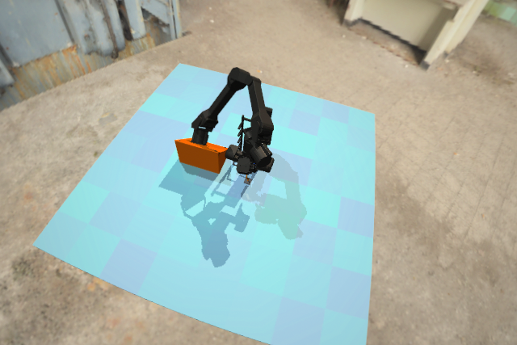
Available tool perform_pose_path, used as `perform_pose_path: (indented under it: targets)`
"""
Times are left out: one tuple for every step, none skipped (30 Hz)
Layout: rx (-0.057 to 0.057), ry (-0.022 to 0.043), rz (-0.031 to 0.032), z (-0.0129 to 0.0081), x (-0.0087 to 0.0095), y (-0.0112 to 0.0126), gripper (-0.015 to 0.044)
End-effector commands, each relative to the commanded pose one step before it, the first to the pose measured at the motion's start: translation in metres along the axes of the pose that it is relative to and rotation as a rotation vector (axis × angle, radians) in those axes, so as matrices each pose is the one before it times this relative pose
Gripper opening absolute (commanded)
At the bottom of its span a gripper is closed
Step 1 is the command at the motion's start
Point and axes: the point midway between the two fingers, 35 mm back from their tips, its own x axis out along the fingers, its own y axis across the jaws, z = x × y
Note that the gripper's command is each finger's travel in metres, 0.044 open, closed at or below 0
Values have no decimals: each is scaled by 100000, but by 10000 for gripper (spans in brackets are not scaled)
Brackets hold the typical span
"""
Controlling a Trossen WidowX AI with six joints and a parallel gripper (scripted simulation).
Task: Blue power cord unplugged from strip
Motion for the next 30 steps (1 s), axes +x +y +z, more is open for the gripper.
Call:
perform_pose_path:
  targets:
    - [406, -47, 175, 230, -56, 51, 368]
    - [5, -65, 14, 417, -106, 39, 394]
    - [6, -87, 17, 625, -153, 46, 420]
    - [3, -102, 18, 889, -206, 39, 440]
    - [-4, -79, 12, 930, -200, 10, 440]
    - [-13, -56, 6, 1028, -204, -26, 440]
    - [-22, -24, 0, 1012, -183, -62, 440]
    - [-19, 1, -2, 660, -110, -60, 440]
    - [-7, 3, -1, 224, -36, -24, 440]
    - [0, 0, 0, 0, 0, 0, 440]
    - [0, 0, 0, 0, 0, 0, 440]
    - [0, 0, 0, 0, 0, 0, 440]
    - [0, 0, 0, 0, 0, 0, 440]
    - [0, 0, 0, 0, 0, 0, 440]
    - [0, 0, 0, 0, 0, 0, 440]
    - [0, 0, 0, 0, 0, 0, 440]
    - [0, 0, 0, 0, 0, 0, 440]
    - [0, 0, 0, 0, 0, 0, 440]
    - [0, 0, 0, 0, 0, 0, 440]
    - [0, 0, 0, 0, 0, 0, 440]
    - [0, 0, 0, 0, 0, 0, 440]
    - [0, 0, 0, 0, 0, 0, 440]
    - [0, 0, 0, 0, 0, 0, 440]
    - [0, 0, 0, 0, 0, 0, 440]
    - [0, 0, 0, 0, 0, 0, 440]
    - [0, 0, 0, 0, 0, 0, 440]
    - [0, 0, 0, 0, 0, 0, 440]
    - [0, 0, 0, 0, 0, 0, 440]
    - [0, 0, 0, 0, 0, 0, 440]
    - [0, 0, 0, 0, 0, 0, 440]
